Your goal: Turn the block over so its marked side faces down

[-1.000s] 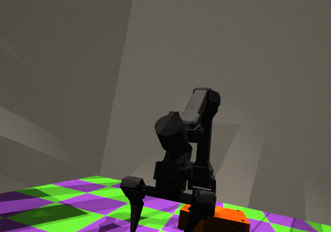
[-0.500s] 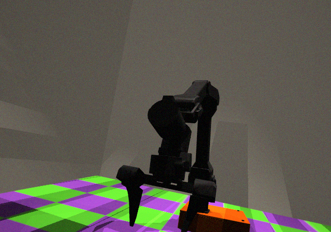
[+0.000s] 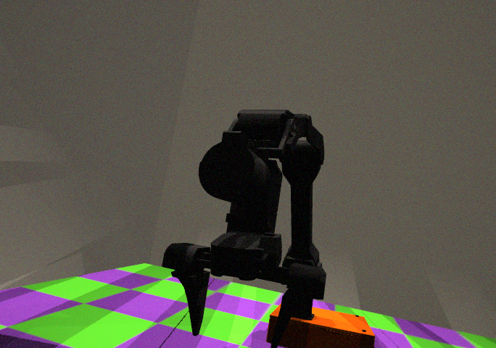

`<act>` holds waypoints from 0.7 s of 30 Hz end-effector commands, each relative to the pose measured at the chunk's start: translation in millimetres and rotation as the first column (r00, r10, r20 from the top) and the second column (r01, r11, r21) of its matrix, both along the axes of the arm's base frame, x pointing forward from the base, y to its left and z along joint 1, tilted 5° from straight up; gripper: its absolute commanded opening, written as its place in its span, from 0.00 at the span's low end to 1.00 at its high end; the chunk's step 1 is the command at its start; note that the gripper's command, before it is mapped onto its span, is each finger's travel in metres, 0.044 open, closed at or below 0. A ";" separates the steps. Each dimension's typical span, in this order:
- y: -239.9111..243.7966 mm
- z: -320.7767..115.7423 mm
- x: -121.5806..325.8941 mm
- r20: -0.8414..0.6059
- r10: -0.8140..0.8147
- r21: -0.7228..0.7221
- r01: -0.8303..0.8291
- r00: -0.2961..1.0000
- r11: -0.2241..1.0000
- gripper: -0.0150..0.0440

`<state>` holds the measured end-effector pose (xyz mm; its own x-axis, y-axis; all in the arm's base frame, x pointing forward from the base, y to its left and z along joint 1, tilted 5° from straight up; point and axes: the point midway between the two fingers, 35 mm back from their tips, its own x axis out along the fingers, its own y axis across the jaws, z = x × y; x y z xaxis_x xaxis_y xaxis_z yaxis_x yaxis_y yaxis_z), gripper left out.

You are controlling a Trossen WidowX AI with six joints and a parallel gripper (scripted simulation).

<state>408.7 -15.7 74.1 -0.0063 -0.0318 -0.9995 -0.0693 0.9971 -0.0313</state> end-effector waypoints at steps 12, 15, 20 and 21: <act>-2.4 -46.3 -1.8 -0.024 -0.004 -0.008 0.004 1.000 1.000 1.00; -2.6 -51.1 -1.9 -0.024 -0.004 -0.008 0.004 1.000 1.000 1.00; -2.7 -53.5 -1.9 -0.024 -0.004 -0.008 0.004 1.000 1.000 1.00; -2.7 -55.2 -1.9 -0.024 -0.004 -0.008 0.004 1.000 1.000 1.00</act>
<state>408.3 -17.3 25.8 -0.0225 -0.0340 -0.9992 -0.0664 0.9973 -0.0324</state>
